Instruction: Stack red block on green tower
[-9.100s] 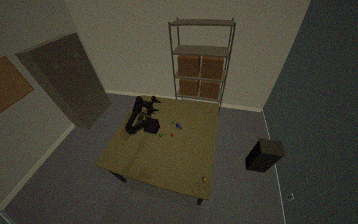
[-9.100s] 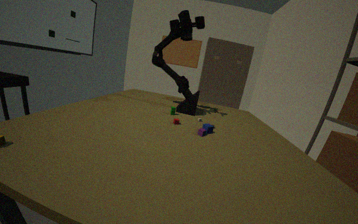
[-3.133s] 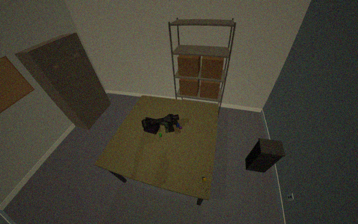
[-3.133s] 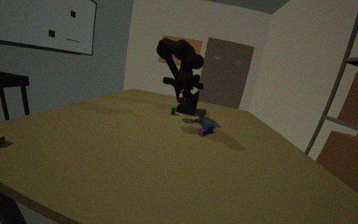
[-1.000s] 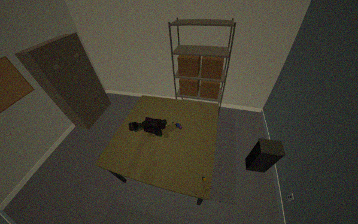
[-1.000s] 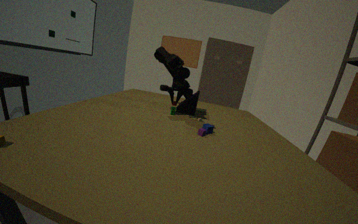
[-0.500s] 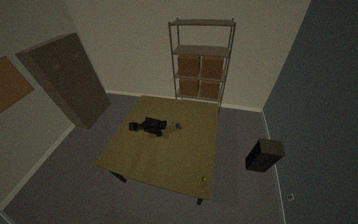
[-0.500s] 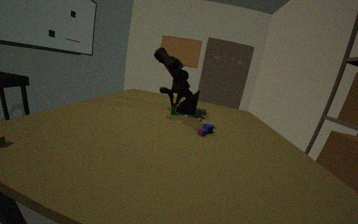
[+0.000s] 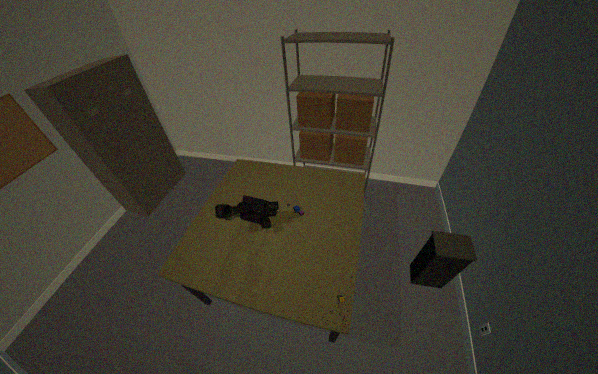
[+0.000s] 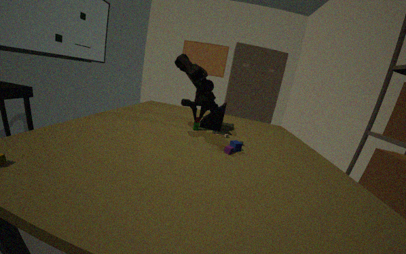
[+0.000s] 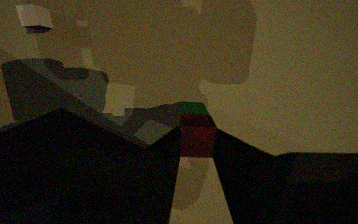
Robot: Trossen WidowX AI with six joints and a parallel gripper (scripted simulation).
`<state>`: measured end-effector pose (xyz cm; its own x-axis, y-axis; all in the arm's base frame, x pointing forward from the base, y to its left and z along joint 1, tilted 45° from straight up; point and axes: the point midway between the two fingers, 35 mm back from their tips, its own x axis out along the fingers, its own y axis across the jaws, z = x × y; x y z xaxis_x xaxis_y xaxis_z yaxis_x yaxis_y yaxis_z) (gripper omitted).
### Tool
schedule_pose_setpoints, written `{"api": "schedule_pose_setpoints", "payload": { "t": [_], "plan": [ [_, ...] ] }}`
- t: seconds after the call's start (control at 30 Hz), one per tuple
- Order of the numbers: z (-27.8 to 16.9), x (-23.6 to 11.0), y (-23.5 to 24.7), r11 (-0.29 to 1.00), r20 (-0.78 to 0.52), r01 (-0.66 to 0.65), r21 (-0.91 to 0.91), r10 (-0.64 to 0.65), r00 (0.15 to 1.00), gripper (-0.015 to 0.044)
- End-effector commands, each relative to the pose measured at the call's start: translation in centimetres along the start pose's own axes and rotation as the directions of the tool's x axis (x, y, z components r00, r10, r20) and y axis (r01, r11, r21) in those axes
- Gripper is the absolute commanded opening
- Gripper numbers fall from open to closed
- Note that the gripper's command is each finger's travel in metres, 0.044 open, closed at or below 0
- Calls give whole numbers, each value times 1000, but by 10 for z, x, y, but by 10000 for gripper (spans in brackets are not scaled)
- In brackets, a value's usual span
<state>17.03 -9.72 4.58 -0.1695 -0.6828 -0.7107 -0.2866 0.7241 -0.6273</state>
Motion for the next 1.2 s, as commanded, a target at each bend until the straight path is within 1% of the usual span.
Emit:
{"api": "schedule_pose_setpoints", "payload": {
  "t": [0.0, 0.57, 1.17],
  "plan": [
    [0, 0, 0, 1000, 1, 4, -2, -4, 1000, 0],
    [0, 0, 0, 1000, 0, 0, 0, 0, 1000, 440],
    [0, 0, 0, 1000, 0, 0, 0, 0, 1000, 440]
  ]
}}
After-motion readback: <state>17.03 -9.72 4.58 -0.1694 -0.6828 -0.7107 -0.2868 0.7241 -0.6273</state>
